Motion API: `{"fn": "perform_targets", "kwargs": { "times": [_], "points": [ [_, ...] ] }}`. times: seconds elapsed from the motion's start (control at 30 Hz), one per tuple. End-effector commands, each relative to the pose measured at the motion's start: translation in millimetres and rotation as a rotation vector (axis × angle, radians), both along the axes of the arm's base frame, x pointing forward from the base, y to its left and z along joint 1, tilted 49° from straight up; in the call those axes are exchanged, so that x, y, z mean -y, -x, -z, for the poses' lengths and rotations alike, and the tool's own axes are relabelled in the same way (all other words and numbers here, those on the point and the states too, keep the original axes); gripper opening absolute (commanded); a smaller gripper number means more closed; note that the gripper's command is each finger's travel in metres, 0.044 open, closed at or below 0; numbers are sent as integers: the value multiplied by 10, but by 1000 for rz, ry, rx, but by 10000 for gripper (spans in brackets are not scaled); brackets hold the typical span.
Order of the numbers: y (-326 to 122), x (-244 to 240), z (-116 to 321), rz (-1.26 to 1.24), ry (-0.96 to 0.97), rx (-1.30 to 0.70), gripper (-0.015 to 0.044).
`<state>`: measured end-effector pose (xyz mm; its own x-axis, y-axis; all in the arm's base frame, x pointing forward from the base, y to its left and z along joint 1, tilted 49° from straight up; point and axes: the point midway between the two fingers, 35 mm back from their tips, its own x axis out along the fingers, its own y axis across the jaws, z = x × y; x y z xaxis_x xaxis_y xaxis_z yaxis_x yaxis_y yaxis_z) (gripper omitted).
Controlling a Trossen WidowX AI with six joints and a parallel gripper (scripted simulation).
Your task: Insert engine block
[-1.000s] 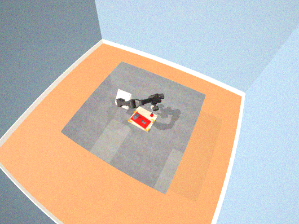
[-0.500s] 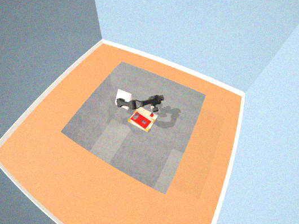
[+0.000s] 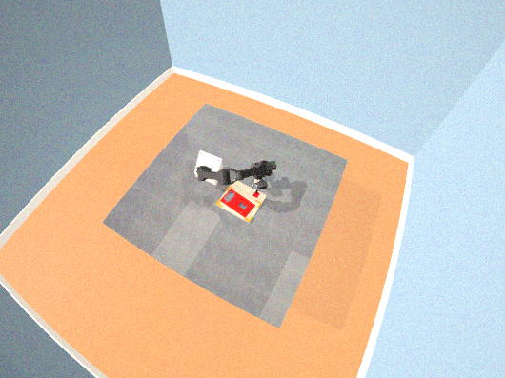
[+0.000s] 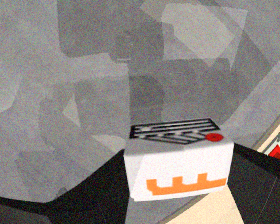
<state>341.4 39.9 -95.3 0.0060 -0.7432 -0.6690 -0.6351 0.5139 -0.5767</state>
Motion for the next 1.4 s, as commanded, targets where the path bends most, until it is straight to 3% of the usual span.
{"fn": "perform_targets", "kwargs": {
  "times": [0.0,0.17,1.37],
  "points": [
    [1,4,1,-4,4,-2,131],
    [-13,-64,-50,-6,2,-5,0],
    [-1,-907,-791,-6,-3,-5,0]
  ]
}}
